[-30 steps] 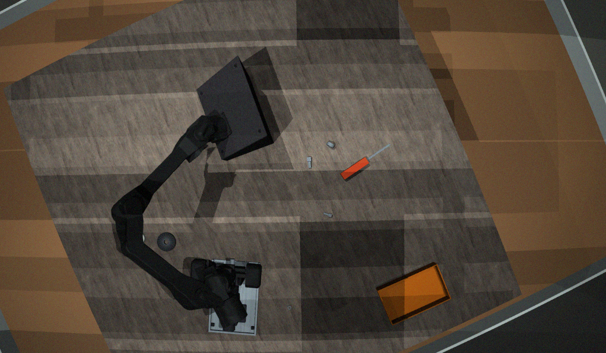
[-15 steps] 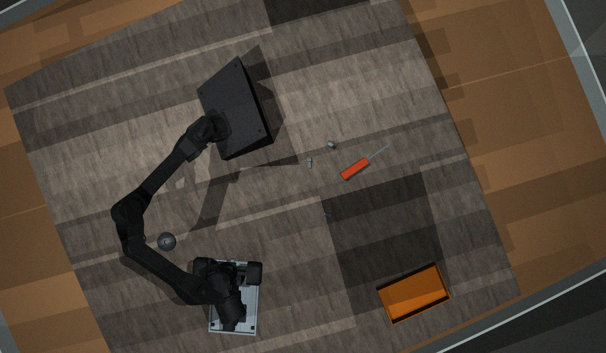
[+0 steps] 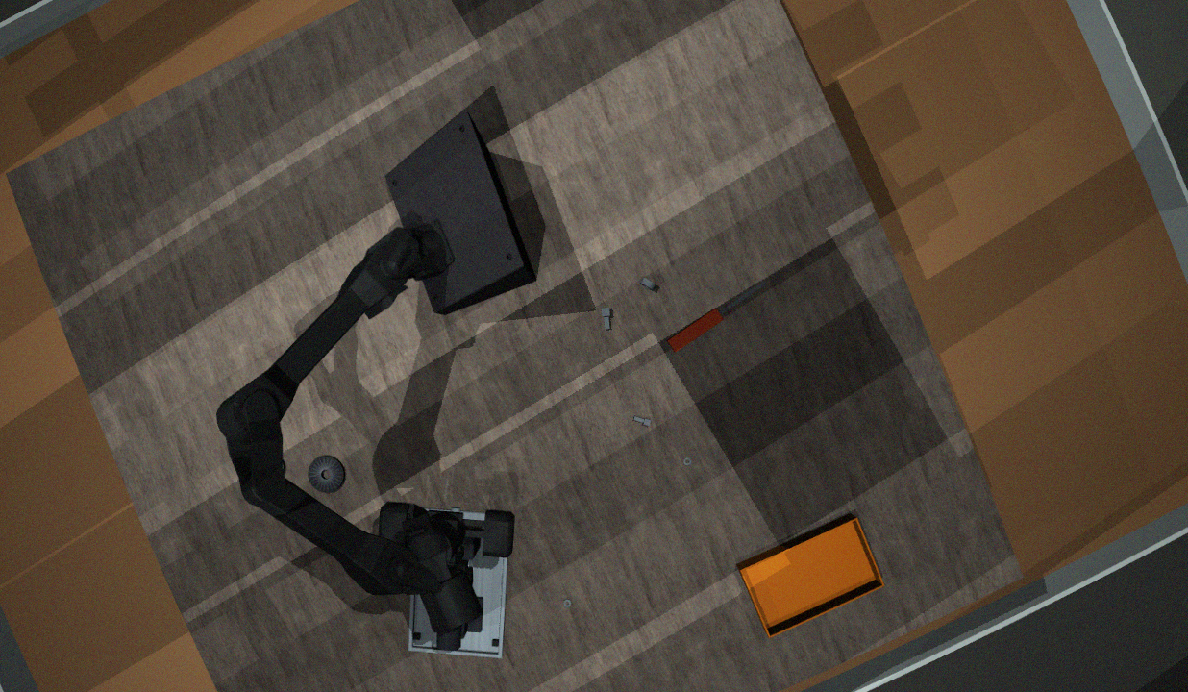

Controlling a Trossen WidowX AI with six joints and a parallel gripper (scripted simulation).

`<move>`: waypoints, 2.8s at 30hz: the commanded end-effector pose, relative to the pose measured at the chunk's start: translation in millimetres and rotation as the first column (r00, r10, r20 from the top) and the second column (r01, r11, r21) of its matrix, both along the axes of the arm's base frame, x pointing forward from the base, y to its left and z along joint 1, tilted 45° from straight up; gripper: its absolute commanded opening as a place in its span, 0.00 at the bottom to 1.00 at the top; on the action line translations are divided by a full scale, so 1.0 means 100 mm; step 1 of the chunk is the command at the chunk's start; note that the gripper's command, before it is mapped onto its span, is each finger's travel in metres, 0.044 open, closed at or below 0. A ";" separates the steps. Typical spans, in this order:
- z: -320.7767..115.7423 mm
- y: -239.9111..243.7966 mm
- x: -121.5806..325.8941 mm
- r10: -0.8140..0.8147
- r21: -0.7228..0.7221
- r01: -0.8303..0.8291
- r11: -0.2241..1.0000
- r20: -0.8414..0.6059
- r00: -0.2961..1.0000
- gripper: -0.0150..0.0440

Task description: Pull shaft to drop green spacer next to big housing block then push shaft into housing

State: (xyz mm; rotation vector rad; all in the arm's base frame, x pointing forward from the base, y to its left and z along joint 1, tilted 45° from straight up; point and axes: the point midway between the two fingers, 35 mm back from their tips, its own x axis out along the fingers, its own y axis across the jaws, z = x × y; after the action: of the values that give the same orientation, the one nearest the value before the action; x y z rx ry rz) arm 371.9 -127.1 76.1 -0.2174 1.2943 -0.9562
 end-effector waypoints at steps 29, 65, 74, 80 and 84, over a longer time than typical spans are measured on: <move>-0.06 -0.06 0.00 0.004 -0.003 -0.004 1.000 -0.004 1.000 1.00; -0.12 -0.12 -0.01 0.002 -0.002 -0.002 1.000 -0.002 1.000 0.25; -0.14 -0.11 -0.05 0.004 -0.004 -0.004 1.000 -0.004 1.000 0.25; -0.15 -0.10 -0.08 0.004 -0.004 -0.004 1.000 -0.004 1.000 0.25; -0.16 -0.09 -0.10 0.004 -0.003 -0.004 1.000 -0.005 1.000 0.25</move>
State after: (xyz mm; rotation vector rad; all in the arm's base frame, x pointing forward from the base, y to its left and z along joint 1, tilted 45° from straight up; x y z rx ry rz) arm 364.3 -136.7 60.6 -0.2283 1.2984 -0.9541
